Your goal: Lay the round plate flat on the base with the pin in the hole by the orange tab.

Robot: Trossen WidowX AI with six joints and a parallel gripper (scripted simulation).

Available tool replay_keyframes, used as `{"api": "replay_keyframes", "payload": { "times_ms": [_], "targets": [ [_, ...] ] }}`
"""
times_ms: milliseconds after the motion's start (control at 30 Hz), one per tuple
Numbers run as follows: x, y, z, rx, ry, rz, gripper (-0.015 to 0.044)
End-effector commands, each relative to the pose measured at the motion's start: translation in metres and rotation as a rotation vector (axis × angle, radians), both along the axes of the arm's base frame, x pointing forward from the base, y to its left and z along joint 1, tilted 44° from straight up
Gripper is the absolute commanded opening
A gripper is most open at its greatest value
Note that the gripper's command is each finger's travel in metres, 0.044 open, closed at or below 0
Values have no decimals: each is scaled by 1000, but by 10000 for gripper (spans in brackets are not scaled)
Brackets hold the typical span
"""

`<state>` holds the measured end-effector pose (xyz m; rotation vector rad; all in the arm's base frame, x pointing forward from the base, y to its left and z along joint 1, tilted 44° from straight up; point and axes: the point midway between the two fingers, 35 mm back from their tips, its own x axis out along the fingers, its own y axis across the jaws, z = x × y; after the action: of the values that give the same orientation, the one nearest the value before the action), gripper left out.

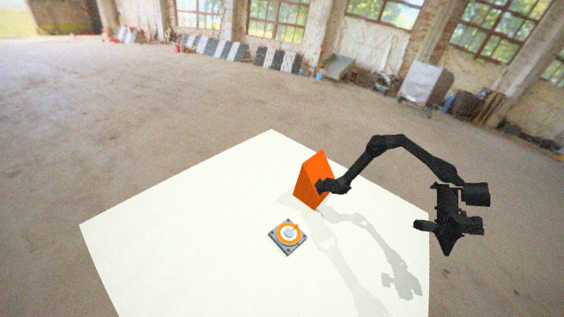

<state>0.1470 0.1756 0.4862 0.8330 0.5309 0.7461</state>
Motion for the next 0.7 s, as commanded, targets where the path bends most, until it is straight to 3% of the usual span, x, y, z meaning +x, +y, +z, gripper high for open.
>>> {"api": "replay_keyframes", "payload": {
  "times_ms": [0, 333, 667],
  "targets": [
    [48, 12, -56, -222, 30, -44, 0],
    [131, -13, -175, -584, 167, -48, 0],
    [164, -76, -283, -798, 331, 49, 0]
  ]
}}
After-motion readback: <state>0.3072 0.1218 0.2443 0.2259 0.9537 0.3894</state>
